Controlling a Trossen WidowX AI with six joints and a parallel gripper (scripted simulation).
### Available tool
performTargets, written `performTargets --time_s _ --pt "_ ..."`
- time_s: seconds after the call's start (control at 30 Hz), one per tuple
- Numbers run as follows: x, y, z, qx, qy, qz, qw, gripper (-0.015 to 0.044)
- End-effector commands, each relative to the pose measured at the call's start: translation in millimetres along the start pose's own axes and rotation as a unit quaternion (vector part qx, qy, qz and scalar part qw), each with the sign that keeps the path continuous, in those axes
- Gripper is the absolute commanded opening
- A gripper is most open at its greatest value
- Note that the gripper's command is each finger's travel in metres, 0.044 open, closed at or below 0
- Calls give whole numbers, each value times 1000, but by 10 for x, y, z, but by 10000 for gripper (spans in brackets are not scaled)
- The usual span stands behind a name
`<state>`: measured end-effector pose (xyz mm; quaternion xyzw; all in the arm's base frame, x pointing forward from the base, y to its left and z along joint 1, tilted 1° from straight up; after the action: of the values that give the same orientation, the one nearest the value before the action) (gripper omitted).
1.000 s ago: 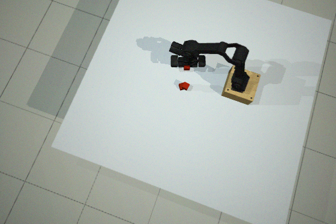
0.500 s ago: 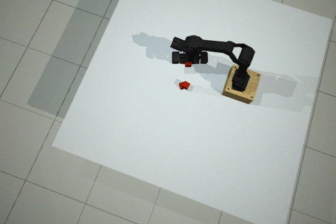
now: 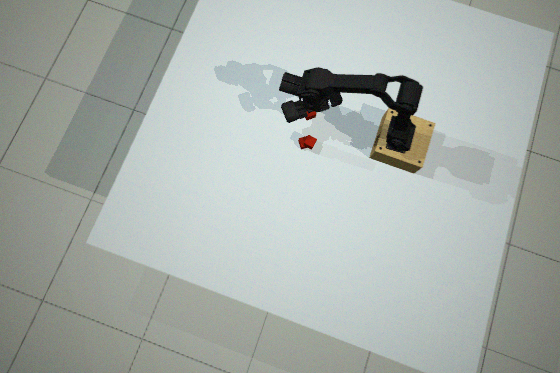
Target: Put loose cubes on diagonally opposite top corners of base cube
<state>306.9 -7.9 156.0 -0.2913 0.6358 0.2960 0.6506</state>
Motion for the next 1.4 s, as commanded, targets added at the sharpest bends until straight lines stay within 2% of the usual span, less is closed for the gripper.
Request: performTargets --time_s 0.0,0.6,1.37 --pt "22 51 122 -72 0 -1 997 105" --pt "86 381 564 -364 -2 0 932 105" --pt "392 397 556 -370 -2 0 929 105"
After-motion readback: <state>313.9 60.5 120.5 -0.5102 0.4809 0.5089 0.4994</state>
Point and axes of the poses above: the point midway between the two fingers, 35 mm back from their tips, its own x axis out along the fingers, its own z axis across the jaws, y = z × x, the point moved 9 cm from there along -x, back along the fingers, and after that the axes turned 12 degrees about -x, right-handed, at the moved point
